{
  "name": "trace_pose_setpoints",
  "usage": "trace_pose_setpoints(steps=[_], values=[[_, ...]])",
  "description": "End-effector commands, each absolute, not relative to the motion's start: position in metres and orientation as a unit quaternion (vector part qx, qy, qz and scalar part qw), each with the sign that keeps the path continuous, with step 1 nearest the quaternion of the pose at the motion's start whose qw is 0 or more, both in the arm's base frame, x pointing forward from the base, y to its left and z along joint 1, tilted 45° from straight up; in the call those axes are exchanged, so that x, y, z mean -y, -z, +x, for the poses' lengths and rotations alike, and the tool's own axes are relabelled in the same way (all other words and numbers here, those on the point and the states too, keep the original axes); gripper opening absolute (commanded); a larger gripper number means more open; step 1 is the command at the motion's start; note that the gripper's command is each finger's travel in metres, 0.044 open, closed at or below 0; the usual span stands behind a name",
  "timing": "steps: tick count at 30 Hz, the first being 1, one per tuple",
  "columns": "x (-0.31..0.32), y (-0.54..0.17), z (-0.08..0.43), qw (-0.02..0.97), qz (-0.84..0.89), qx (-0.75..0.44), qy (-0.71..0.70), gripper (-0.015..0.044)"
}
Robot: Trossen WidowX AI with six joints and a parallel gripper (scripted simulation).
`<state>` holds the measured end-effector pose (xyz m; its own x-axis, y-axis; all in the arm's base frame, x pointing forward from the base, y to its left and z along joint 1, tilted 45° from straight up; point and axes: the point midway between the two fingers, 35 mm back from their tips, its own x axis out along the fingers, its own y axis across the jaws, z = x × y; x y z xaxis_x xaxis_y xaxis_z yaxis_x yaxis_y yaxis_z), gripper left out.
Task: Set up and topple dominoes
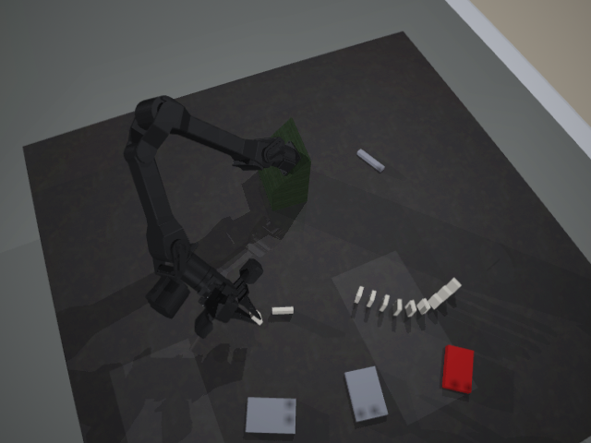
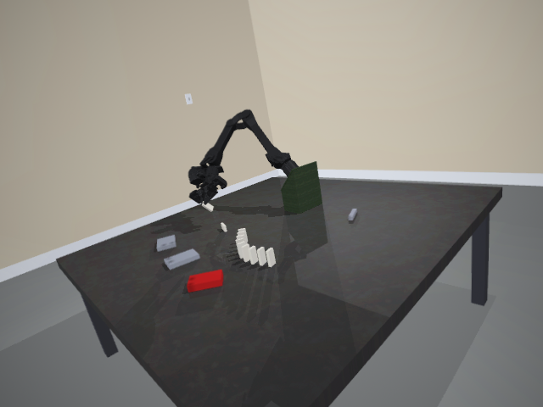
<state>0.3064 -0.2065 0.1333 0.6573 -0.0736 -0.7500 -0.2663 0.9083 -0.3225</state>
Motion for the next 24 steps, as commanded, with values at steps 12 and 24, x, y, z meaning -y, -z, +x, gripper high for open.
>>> trace_pose_setpoints(steps=[12,24], values=[[0.209,-0.156,0.288,0.925,-0.288,-0.229,-0.093,0.0026],[0.202,-0.177,0.263,0.915,-0.376,-0.096,-0.108,0.0026]])
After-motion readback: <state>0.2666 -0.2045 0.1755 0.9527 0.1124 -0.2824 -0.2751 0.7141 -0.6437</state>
